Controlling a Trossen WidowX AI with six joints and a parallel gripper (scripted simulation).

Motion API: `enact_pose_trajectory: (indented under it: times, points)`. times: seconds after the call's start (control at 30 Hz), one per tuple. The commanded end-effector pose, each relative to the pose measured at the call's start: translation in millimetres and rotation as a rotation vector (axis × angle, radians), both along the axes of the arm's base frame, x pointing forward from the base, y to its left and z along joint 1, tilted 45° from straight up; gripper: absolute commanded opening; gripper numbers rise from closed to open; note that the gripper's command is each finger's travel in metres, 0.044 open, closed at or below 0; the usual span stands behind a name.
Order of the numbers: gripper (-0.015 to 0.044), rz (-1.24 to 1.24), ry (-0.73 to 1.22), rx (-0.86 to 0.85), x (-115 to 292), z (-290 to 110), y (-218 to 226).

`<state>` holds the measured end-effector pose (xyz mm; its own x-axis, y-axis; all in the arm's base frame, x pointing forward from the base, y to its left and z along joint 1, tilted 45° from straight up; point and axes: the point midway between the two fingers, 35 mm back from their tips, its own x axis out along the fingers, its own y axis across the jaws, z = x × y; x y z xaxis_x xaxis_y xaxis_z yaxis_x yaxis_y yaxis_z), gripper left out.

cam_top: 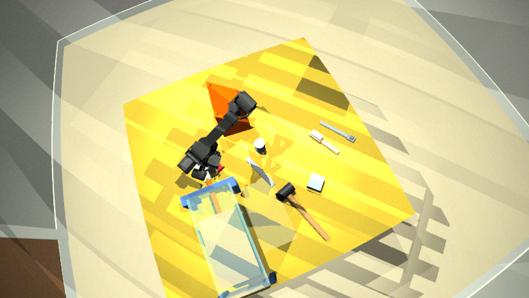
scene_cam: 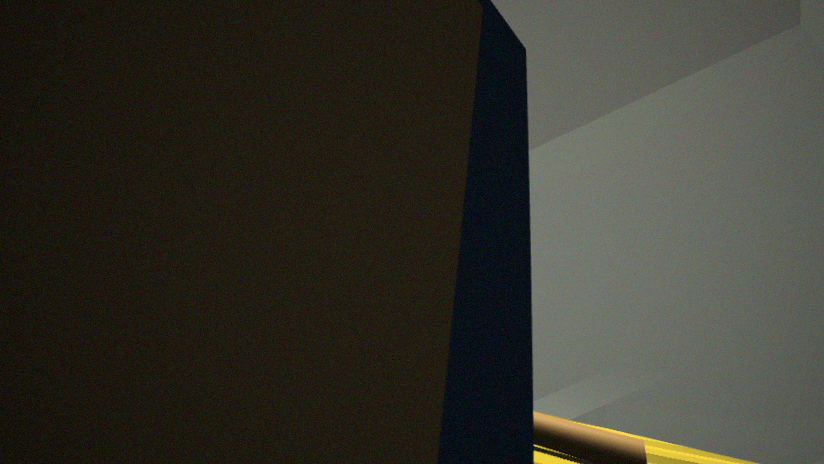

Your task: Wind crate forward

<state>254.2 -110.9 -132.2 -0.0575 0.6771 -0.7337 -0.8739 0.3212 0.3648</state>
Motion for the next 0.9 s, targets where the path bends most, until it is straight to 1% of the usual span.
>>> enact_pose_trajectory:
  times: [0.0, 0.33, 0.37, 0.73, 0.87]
  points:
    - [0.0440, -0.006, 0.015, 0.012, -3.3, -4.5, 5.8]
    - [0.0440, -0.008, 0.017, 0.012, -3.1, -4.6, 6.0]
    - [0.0414, -0.009, 0.004, -0.002, -0.5, -2.0, 0.4]
    - [0.0125, -0.009, 0.004, -0.002, -0.5, -2.0, 0.4]
    - [0.0098, -0.009, 0.004, -0.002, -0.5, -2.0, 0.4]
